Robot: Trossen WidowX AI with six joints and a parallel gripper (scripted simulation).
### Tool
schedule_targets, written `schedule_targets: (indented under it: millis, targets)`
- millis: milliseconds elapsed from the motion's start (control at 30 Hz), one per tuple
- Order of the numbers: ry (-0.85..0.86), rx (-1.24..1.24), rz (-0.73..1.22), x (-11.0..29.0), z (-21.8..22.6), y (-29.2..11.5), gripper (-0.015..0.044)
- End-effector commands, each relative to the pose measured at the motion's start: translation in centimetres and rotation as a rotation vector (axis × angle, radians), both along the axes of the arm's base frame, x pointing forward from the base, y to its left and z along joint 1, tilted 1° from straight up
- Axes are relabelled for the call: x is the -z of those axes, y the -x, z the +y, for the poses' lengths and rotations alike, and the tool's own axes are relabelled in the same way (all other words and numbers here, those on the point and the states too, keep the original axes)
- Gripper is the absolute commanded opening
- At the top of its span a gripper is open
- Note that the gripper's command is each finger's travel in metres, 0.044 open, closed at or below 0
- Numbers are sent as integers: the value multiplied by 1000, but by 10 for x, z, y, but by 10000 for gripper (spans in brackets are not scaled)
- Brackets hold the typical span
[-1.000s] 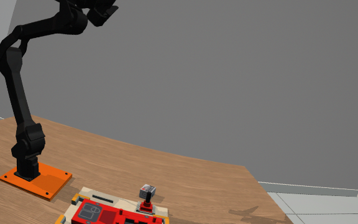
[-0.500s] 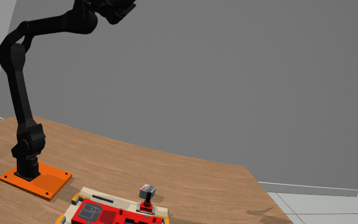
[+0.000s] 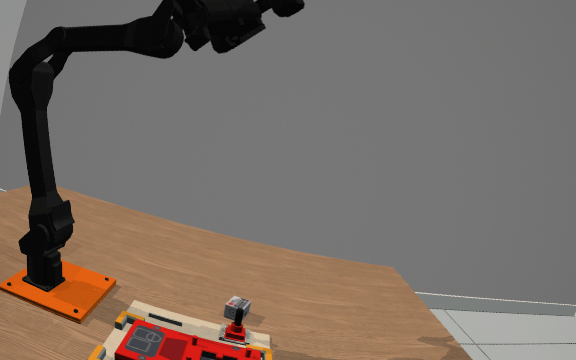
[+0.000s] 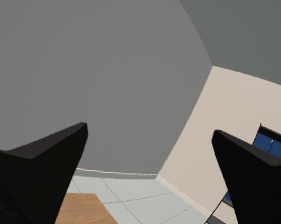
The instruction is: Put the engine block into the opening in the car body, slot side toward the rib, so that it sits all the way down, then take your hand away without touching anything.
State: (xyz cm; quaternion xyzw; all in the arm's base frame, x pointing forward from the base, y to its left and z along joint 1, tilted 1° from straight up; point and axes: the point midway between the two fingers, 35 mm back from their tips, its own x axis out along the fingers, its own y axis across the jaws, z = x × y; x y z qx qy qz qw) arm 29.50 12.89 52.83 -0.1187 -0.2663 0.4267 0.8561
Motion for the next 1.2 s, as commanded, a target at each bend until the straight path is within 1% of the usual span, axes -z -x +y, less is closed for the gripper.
schedule_targets:
  millis: [0, 300, 600, 867, 1167]
  targets:
    - [12, 44, 80, 16, 4, -29, 440]
    - [75, 127, 242, 59, 13, -75, 440]
    - [180, 201, 404, 110, 22, -108, 440]
    - [314, 253, 544, 162, 31, -127, 440]
    - [498, 292, 696, 223, 38, -135, 440]
